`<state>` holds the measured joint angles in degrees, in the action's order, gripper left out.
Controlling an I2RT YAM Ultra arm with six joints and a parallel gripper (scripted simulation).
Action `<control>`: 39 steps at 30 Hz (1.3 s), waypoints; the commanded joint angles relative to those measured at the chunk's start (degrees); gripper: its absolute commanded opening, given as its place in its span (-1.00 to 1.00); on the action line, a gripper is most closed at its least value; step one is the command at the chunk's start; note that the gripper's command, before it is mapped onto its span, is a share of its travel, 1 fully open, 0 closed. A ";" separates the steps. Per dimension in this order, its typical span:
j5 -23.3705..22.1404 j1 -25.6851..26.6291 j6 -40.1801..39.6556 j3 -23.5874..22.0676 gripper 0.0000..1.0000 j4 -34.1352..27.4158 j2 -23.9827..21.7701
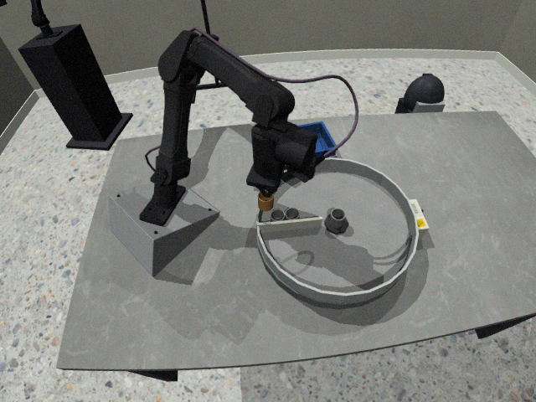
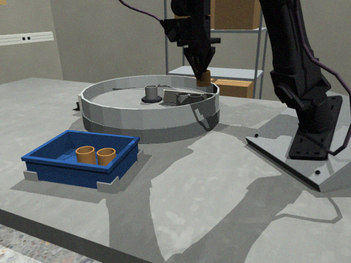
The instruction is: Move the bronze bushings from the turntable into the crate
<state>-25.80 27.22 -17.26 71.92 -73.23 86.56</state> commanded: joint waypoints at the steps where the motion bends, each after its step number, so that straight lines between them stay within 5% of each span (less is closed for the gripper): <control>1: 0.33 -1.23 2.52 2.47 -1.00 -0.59 -2.71; 9: 0.67 -6.19 7.92 3.55 -1.00 -0.41 -4.25; 19: 2.42 -19.18 21.84 8.45 -1.00 -1.16 -5.61; 26: 4.43 -27.44 30.42 13.13 -1.00 -1.41 -2.64; 39: 10.76 -46.06 49.17 32.41 -1.00 -5.14 6.54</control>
<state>-17.69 -17.54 26.65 99.92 -76.42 92.09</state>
